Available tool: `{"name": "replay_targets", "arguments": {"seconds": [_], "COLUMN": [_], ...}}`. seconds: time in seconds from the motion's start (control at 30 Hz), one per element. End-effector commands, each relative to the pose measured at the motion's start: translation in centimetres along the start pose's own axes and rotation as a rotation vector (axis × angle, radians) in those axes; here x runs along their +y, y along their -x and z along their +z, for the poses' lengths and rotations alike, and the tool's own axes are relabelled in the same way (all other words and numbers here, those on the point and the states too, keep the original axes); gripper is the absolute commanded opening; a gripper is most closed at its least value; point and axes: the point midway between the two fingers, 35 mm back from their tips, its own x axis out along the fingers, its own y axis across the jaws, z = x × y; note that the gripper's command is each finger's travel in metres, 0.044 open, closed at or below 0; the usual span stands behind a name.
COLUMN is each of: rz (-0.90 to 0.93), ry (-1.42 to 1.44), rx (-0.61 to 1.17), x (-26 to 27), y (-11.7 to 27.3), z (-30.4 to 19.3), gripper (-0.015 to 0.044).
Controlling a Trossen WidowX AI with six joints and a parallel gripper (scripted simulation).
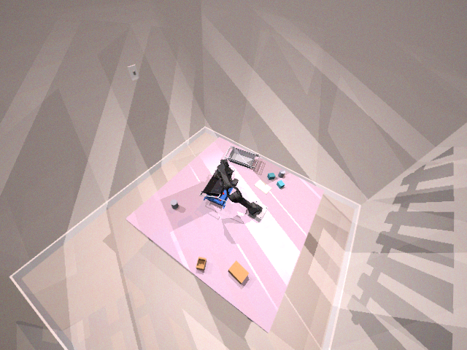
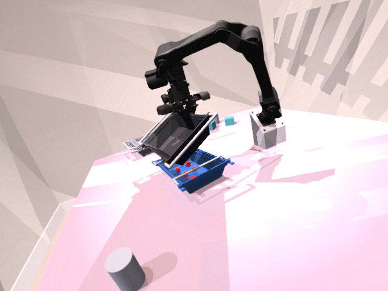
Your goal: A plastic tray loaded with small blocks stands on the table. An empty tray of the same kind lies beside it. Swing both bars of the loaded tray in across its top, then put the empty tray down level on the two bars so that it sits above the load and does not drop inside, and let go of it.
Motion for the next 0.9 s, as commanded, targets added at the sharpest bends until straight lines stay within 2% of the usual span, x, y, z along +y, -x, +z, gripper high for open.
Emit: {"name": "replay_targets", "arguments": {"seconds": [0.0,0.4,0.87], "rz": [0.017,0.017,0.018], "ry": [-0.001,-0.001,0.000], "rx": [-0.008,-0.008,-0.009], "x": [0.0,0.1,0.2], "y": [0.5,0.4,-1.8], "z": [0.8,0.7,0.8], "gripper": [0.0000,0.0000,0.0000]}}
